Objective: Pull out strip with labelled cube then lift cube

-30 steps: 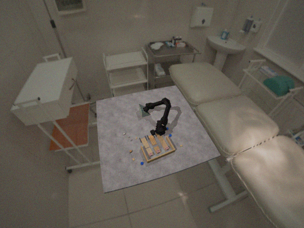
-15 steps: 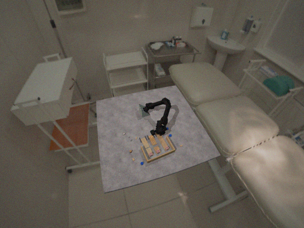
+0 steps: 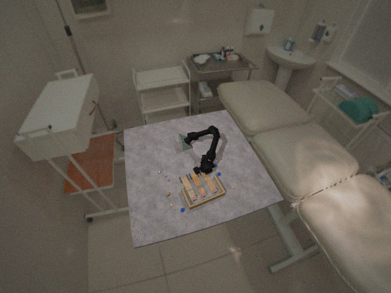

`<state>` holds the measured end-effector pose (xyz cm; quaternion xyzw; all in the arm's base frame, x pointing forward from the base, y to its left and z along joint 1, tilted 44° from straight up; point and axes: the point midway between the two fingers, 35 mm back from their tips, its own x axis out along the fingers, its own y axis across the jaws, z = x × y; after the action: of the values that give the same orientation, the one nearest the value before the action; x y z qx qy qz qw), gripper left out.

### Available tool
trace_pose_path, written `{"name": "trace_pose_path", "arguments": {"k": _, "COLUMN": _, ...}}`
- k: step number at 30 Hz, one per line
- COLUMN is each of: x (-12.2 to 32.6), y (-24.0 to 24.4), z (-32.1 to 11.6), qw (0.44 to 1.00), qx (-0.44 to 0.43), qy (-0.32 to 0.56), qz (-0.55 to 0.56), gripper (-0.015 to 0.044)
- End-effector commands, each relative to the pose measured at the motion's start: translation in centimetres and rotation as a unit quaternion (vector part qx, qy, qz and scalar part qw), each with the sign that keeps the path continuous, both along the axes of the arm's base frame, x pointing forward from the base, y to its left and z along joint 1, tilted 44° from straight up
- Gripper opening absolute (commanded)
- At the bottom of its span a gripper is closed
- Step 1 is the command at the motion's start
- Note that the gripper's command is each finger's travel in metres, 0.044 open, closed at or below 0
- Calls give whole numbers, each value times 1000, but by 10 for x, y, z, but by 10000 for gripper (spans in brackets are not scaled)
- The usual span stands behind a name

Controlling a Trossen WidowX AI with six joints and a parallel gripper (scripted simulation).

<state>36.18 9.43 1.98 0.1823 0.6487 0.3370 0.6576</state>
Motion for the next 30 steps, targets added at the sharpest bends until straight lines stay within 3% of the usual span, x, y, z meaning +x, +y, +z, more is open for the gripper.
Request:
{"name": "trace_pose_path", "arguments": {"k": 1, "x": -6, "y": 1, "z": -2, "qw": 1000, "qx": 2, "qy": 2, "qz": 1, "gripper": 0}}
{"name": "trace_pose_path", "arguments": {"k": 30, "x": -50, "y": -7, "z": -7, "qw": 1000, "qx": 2, "qy": 4, "qz": 1, "gripper": 0}}
